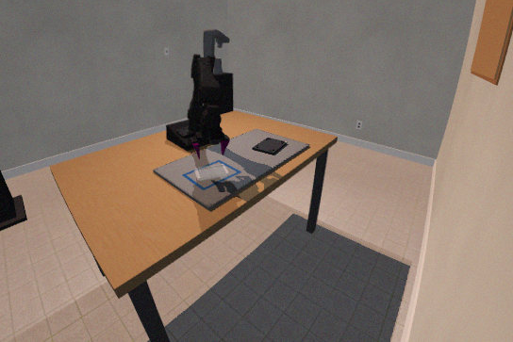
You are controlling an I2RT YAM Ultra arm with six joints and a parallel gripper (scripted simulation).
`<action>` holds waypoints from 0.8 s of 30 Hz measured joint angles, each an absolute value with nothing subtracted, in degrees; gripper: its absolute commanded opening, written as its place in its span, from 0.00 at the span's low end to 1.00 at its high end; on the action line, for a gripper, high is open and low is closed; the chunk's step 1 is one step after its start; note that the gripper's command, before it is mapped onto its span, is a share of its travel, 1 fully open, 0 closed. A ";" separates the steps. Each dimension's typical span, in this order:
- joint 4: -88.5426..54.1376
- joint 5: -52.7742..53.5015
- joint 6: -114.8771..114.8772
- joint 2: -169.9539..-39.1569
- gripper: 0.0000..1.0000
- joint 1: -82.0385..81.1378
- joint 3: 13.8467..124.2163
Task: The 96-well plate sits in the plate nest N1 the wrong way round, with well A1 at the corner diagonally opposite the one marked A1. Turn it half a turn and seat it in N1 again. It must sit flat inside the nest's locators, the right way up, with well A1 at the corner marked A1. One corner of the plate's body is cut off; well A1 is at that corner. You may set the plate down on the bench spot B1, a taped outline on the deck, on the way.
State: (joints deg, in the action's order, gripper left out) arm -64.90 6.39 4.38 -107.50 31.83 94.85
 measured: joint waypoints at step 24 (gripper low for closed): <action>-64.90 6.39 3.64 -107.50 1.00 31.83 94.85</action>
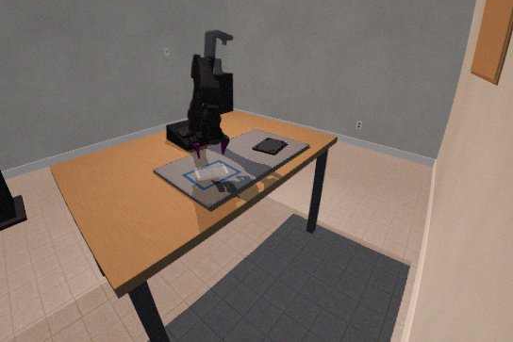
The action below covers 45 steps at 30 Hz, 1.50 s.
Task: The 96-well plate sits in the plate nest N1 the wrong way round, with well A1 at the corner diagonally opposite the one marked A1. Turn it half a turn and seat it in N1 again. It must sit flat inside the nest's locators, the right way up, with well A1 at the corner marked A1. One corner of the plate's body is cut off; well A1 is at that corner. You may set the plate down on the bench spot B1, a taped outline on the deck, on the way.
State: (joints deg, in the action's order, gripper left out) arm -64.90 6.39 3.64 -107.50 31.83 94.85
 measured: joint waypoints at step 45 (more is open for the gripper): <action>-64.90 6.52 -61.84 -107.50 1.00 31.83 94.85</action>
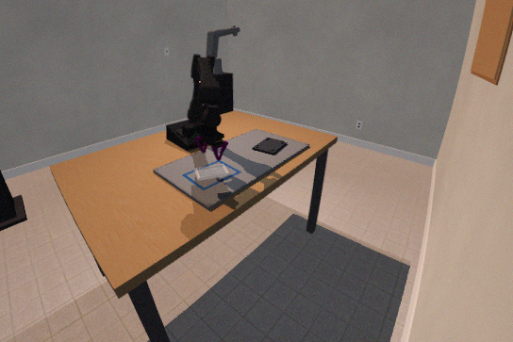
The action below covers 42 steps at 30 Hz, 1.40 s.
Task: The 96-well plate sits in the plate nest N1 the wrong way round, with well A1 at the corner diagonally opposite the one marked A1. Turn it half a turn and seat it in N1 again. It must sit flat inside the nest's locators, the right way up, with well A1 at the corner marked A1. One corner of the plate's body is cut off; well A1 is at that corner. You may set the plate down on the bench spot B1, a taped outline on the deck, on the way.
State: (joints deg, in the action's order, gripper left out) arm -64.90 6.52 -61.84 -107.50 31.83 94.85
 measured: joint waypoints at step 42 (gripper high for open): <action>-64.90 6.55 -86.37 -107.50 1.00 31.83 94.85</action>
